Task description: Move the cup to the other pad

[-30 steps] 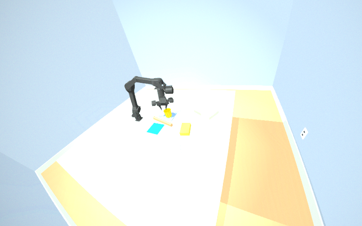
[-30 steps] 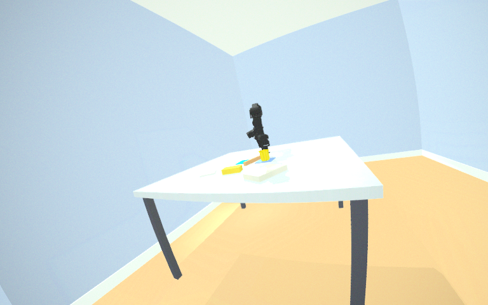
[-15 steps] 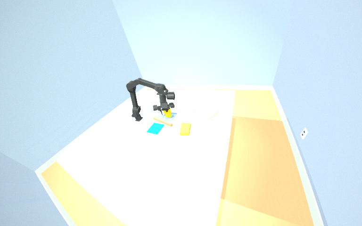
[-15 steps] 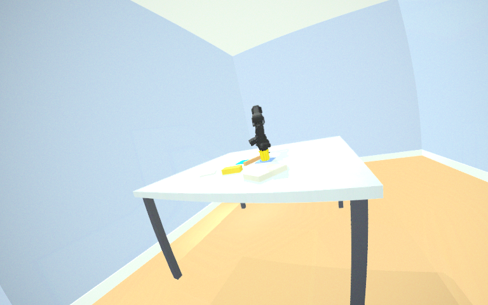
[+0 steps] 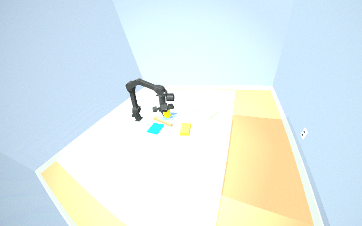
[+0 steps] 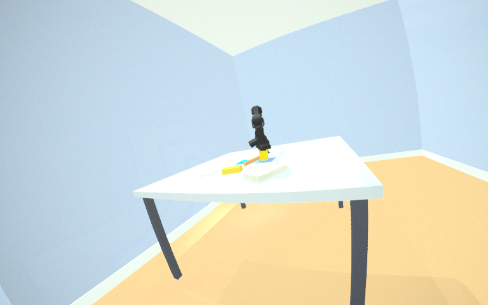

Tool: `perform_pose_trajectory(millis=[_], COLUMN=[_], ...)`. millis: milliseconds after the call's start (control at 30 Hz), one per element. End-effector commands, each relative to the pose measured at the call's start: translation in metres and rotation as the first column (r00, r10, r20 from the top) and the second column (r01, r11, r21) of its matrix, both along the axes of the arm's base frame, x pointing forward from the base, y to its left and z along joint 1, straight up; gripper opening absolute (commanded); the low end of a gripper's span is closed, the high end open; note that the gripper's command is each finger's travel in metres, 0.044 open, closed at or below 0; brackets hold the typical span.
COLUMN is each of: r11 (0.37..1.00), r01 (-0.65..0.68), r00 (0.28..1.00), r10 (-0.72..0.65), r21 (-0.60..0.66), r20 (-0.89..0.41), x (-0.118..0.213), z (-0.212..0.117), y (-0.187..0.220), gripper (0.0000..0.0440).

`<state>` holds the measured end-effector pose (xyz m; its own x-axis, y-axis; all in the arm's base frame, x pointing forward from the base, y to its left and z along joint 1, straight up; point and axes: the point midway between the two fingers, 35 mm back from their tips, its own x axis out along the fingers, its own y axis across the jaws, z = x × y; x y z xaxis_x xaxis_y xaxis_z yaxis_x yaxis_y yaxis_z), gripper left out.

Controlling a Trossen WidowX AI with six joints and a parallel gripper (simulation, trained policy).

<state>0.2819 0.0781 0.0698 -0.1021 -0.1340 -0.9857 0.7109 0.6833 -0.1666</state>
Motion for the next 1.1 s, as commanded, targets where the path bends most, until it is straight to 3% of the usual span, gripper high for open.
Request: perform_pose_trajectory(millis=[0, 567, 1067], r11=[1.0, 0.988, 0.961], r01=[0.007, 0.146, 0.265], r00=[1.0, 0.983, 0.941], r10=[-0.007, -0.15, -0.274], r21=[0.001, 0.046, 0.075], r20=[0.015, 0.103, 0.199], x=[-0.001, -0.004, 0.007], z=[0.008, 0.057, 0.07], y=[-0.004, -0.031, -0.071], gripper=[0.0002, 0.001, 0.0])
